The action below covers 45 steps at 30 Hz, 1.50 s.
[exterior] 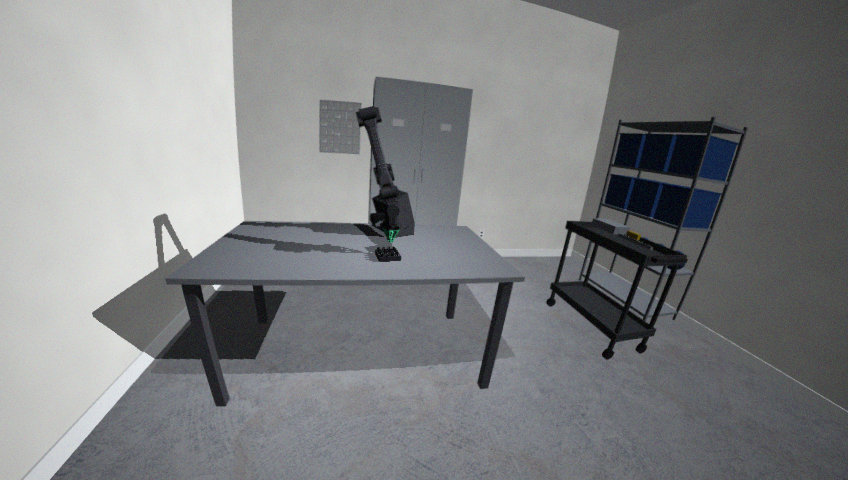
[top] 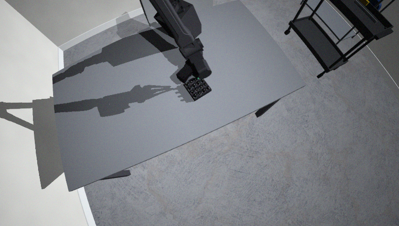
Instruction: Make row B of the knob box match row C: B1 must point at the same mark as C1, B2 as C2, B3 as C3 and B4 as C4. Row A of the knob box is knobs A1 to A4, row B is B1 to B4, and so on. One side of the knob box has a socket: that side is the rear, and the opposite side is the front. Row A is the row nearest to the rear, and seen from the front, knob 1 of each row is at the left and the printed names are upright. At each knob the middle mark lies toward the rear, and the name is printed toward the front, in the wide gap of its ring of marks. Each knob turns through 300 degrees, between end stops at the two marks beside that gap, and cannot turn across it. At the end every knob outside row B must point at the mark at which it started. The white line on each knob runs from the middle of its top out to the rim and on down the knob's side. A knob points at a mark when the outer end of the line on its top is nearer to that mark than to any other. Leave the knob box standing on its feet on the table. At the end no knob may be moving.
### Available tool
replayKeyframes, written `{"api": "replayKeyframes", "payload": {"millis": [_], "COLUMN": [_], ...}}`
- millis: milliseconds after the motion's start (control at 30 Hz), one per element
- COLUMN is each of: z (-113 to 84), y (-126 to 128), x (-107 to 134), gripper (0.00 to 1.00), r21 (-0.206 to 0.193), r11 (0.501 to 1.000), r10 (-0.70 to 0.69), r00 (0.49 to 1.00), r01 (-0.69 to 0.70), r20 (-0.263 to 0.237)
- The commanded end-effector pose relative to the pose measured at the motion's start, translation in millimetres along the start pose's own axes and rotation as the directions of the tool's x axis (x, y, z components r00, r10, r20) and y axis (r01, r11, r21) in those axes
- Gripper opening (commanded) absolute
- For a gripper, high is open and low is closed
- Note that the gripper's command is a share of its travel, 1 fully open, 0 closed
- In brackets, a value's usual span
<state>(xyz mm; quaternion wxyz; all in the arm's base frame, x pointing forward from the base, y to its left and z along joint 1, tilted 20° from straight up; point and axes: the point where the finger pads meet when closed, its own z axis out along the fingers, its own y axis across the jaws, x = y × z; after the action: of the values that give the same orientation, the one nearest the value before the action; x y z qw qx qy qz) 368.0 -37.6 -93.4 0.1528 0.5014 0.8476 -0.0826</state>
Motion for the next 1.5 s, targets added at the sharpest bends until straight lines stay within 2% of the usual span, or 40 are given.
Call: {"api": "replayKeyframes", "payload": {"millis": [0, 400, 467, 500, 733, 967, 1033, 1067, 1467], "z": [-0.9, -2.7, -2.7, -2.7, -3.9, -4.9, -4.9, -5.0, -7.0], "y": [13.3, 20.4, 20.4, 21.1, 25.4, 29.4, 29.4, 30.2, 37.2], "x": [-0.1, -1.9, -1.9, -3.4, -3.9, -5.0, -5.0, -6.5, -7.6], "gripper": [0.19, 0.19, 0.19, 0.19, 0.19, 0.19, 0.19, 0.19, 0.19], "r21": [-0.002, -0.004, -0.004, -0.003, -0.004, -0.004, -0.004, -0.003, -0.002], "r11": [0.988, 0.912, 0.912, 0.888, 0.807, 0.705, 0.705, 0.664, 0.443], "r10": [-0.155, -0.409, -0.409, -0.460, -0.591, -0.709, -0.709, -0.748, -0.896], "r00": [0.988, 0.912, 0.912, 0.888, 0.807, 0.705, 0.705, 0.664, 0.443], "r01": [0.155, 0.409, 0.409, 0.460, 0.591, 0.709, 0.709, 0.748, 0.896], "r20": [0.002, 0.004, 0.004, 0.004, 0.005, 0.006, 0.006, 0.006, 0.008]}}
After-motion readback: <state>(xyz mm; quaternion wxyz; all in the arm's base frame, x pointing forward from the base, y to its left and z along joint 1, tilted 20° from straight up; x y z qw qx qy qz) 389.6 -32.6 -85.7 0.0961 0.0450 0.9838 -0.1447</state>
